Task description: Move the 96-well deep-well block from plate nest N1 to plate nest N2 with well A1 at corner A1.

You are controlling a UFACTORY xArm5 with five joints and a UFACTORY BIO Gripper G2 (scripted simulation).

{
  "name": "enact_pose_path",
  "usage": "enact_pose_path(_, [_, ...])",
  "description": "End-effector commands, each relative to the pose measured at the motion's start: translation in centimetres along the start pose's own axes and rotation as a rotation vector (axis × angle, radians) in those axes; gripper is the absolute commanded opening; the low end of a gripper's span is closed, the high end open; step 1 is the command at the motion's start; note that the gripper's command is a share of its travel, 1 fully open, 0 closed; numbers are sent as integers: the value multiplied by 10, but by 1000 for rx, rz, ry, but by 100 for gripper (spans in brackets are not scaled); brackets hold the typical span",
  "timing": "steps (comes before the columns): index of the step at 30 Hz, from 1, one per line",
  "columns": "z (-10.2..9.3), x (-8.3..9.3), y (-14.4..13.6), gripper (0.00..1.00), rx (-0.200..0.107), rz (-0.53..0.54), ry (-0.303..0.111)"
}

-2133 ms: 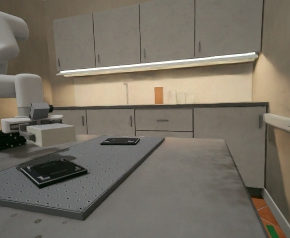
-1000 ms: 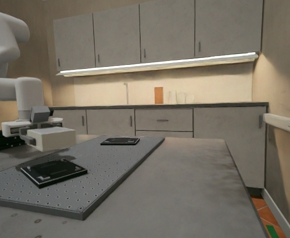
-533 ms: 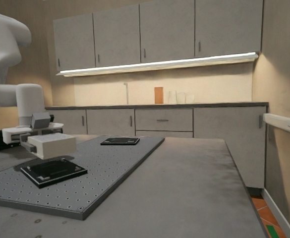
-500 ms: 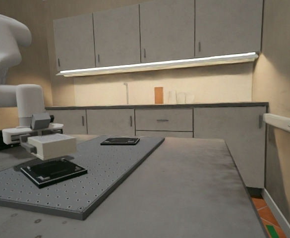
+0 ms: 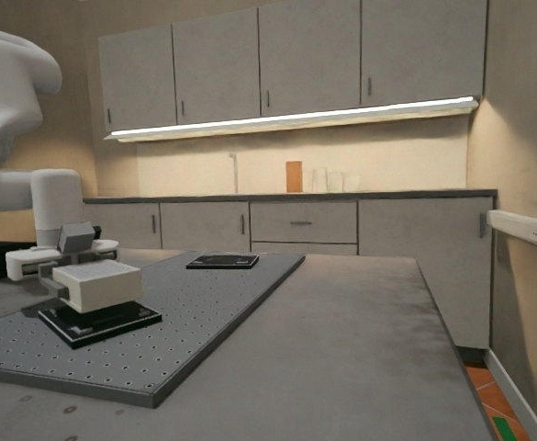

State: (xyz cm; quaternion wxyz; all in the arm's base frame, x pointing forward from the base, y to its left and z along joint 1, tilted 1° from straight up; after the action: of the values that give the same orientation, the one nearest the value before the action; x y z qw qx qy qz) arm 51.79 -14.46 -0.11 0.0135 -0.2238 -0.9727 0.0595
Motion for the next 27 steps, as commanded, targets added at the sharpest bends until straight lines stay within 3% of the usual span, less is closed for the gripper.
enact_pose_path(1, [5,-1,1,0,8,1,-6])
enact_pose_path(27, [12,-1,2,0,8,1,-6])
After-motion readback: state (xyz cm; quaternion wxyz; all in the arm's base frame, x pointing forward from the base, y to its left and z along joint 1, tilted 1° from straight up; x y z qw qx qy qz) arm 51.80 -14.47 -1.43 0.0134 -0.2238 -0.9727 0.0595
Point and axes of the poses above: the point midway between the two finger pads, its own x axis back along the fingers, its own y axis across the jaws, z = x × y, the point moved 10 cm from there along x, back along the fingers, and after that the axes turned 7 degrees about x, right-handed, at the moved point
